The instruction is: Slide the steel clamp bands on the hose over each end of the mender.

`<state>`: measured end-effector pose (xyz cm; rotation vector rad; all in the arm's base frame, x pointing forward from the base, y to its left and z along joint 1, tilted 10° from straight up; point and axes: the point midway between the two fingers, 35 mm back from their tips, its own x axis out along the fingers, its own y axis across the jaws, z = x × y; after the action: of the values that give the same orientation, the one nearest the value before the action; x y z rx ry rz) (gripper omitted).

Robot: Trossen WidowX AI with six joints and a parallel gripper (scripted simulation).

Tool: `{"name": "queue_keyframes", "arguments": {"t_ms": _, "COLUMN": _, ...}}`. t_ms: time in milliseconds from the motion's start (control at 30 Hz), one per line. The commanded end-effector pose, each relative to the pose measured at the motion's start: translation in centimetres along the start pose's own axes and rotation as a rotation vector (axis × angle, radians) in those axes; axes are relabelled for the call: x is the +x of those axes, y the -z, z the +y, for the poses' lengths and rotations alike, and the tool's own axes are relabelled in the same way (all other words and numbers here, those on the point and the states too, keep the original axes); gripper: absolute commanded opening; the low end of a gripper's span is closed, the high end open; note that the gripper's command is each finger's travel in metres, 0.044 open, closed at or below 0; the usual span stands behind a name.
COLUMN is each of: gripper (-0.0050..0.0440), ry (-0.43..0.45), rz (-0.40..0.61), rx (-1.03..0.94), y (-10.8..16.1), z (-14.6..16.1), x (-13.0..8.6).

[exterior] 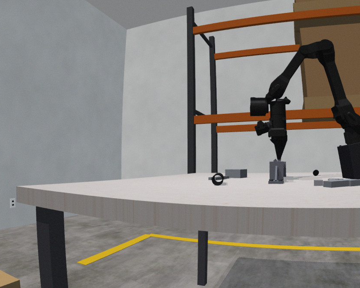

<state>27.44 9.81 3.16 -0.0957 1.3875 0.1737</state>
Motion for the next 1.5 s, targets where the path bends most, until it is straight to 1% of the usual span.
{"name": "queue_keyframes", "arguments": {"t_ms": 0, "gripper": 0.0, "ry": 0.004, "rz": 0.003, "rx": 0.003, "y": 0.0, "z": 0.4, "x": 0.1}}
{"name": "queue_keyframes", "arguments": {"t_ms": 1467, "gripper": 0.0, "ry": 0.004, "rz": 0.003, "rx": 0.003, "y": 0.0, "z": 4.2, "x": 0.1}}
